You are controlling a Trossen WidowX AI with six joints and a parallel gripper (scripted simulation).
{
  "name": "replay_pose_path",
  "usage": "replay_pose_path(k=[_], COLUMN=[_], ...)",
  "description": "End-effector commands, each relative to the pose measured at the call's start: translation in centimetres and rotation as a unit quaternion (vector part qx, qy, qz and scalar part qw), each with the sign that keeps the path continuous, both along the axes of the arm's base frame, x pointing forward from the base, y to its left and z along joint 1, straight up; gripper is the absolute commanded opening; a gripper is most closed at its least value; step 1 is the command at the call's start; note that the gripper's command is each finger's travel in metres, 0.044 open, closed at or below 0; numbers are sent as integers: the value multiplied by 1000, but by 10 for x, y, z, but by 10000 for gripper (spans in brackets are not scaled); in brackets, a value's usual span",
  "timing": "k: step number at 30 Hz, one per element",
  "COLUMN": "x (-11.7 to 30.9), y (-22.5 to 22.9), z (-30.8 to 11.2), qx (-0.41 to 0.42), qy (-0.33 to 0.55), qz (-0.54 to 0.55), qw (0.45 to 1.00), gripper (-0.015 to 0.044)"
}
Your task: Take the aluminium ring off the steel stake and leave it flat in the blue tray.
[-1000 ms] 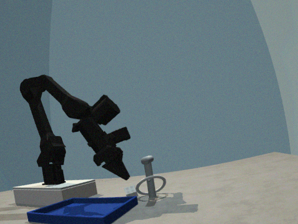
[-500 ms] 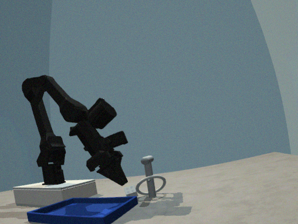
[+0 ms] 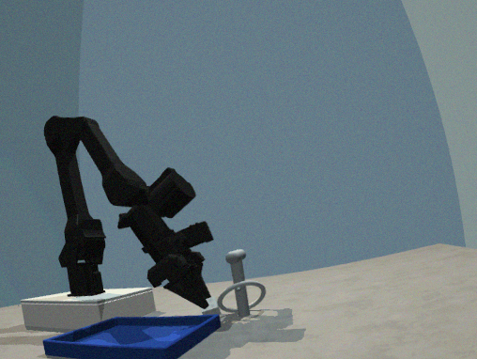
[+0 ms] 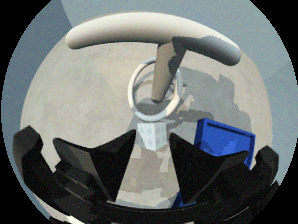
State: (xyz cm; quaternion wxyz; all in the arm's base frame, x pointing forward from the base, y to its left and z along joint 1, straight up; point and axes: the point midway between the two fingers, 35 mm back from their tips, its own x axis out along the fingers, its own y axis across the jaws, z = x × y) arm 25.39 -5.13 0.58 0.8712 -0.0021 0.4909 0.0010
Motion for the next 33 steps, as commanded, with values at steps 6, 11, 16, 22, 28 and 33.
replay_pose_path(k=[6, 11, 16, 22, 28, 33], x=[5, 4, 4, 4, 4, 4], y=[0, 1, 1, 1, 1, 1], z=[-13, -10, -10, -10, -10, -10], qx=[1, 0, 0, 0, 0, 0], qy=[1, 1, 1, 1, 1, 1], qz=[-3, 0, 0, 0, 0, 0], qw=[1000, 1000, 1000, 1000, 1000, 1000], gripper=[200, 173, 140, 100, 60, 27])
